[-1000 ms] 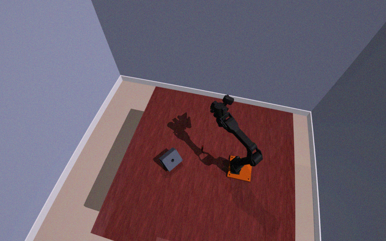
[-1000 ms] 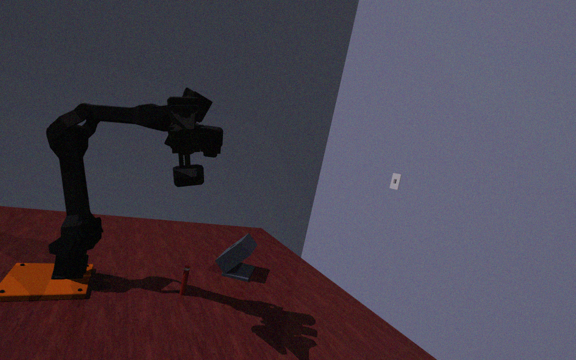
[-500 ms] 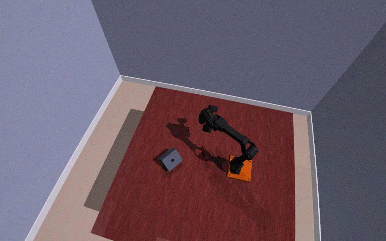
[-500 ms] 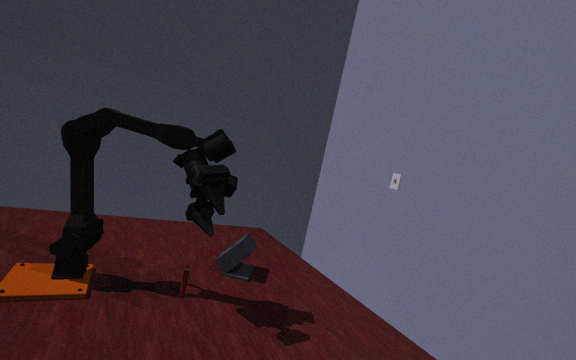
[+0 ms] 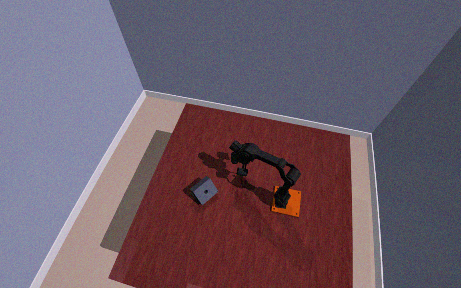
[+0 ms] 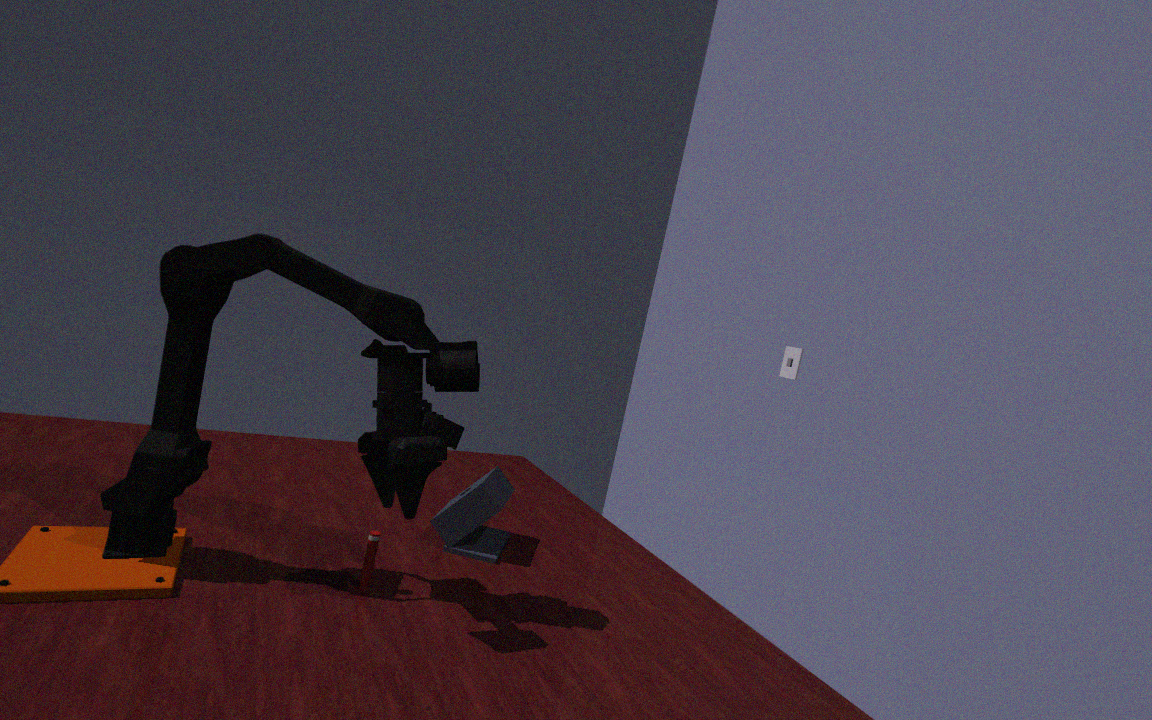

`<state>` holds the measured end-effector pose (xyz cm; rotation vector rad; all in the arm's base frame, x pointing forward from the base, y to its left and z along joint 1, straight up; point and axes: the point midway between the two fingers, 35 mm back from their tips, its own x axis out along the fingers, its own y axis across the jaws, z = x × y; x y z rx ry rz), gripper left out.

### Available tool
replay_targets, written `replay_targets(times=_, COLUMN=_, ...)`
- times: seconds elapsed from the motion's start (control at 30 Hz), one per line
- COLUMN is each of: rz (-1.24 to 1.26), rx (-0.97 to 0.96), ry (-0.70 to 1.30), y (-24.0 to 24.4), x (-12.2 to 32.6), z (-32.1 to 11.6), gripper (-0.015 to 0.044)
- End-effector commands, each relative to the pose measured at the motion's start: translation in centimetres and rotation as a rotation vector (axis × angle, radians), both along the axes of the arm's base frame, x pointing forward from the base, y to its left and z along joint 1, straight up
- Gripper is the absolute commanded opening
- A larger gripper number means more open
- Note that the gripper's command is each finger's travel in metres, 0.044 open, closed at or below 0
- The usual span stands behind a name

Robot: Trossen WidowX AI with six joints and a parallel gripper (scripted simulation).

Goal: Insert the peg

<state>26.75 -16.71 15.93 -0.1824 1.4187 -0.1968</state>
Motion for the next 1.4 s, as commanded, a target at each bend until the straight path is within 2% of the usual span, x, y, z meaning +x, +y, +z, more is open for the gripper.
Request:
replay_targets(times=0.0, rz=-0.015, rx=0.138, ry=0.061, y=2.6, x=-0.3, z=-1.9, gripper=0.0440)
replay_targets(times=0.17, rz=-0.034, rx=0.231, ry=0.107, y=4.4, x=-0.3, z=-2.9, gripper=0.0440)
replay_targets(times=1.37, rz=-0.034, rx=0.233, ry=0.107, y=4.2, x=0.0, z=-7.8, gripper=0.0440)
